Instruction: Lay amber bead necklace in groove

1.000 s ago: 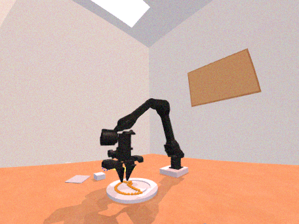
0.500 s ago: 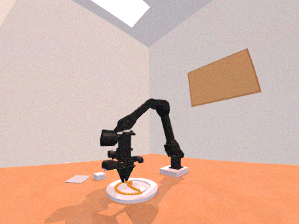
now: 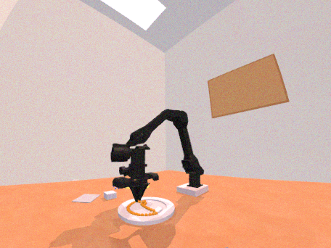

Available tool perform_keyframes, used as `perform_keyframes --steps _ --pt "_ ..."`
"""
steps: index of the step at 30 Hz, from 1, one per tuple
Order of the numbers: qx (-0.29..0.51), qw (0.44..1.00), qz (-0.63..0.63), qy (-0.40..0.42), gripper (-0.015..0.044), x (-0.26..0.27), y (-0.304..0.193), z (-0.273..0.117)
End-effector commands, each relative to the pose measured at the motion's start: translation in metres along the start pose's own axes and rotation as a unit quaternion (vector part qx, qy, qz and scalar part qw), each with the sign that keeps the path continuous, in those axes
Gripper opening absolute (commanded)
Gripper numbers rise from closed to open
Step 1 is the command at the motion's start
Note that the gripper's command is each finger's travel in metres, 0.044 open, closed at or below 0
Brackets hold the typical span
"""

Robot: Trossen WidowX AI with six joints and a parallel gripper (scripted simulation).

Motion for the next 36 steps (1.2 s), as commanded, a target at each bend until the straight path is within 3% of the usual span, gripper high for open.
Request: perform_keyframes --steps 1,35,36 --pt "0.000 1.000 0.000 0.000 0.0000 0.000 0.000 0.000" --pt "0.000 1.000 0.004 0.001 0.0000 -0.012 0.013 0.003" --pt "-0.001 1.000 0.006 0.000 0.0026 -0.012 0.013 -0.001"
Point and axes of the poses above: the point midway between the two fingers, 35 mm back from their tips, its own z axis out along the fingers, its own x axis across the jaws, y = z × x, the point moved 7 cm from there along -z, back along the fingers, and after that the axes turned 11 degrees about z, right-handed, at the moved point
